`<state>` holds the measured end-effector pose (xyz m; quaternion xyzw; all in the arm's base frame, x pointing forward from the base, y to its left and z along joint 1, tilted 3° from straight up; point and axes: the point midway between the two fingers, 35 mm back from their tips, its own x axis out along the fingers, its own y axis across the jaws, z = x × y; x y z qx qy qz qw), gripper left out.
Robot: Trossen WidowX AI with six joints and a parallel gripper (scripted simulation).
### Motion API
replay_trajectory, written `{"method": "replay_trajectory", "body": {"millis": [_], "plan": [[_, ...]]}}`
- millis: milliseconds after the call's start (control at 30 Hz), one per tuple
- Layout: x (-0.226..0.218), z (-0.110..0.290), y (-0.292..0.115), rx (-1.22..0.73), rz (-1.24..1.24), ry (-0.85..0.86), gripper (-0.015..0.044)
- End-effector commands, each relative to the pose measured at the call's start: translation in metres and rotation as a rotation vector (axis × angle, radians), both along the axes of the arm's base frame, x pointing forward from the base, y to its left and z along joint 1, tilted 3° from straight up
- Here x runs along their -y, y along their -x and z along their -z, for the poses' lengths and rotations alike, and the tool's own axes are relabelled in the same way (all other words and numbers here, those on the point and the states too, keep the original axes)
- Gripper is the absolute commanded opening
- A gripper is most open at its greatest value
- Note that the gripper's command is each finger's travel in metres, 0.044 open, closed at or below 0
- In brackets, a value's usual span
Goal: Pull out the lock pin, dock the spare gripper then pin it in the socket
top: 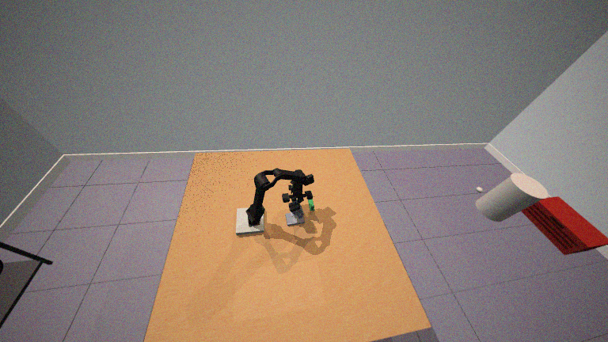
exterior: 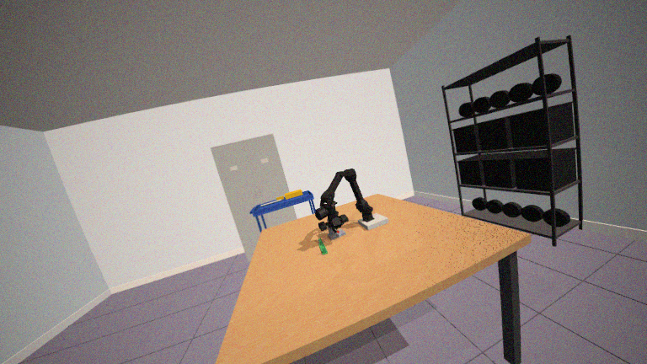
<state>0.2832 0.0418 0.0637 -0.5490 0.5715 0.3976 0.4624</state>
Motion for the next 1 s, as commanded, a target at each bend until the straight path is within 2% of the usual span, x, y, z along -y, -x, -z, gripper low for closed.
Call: {"method": "replay_trajectory", "body": {"millis": [0,967], "plan": [[0.004,0.0,0.0,0.0,-0.004,0.007,0.0],[0.017,0.0,0.002,-0.002,-0.004,0.005,0.0]]}}
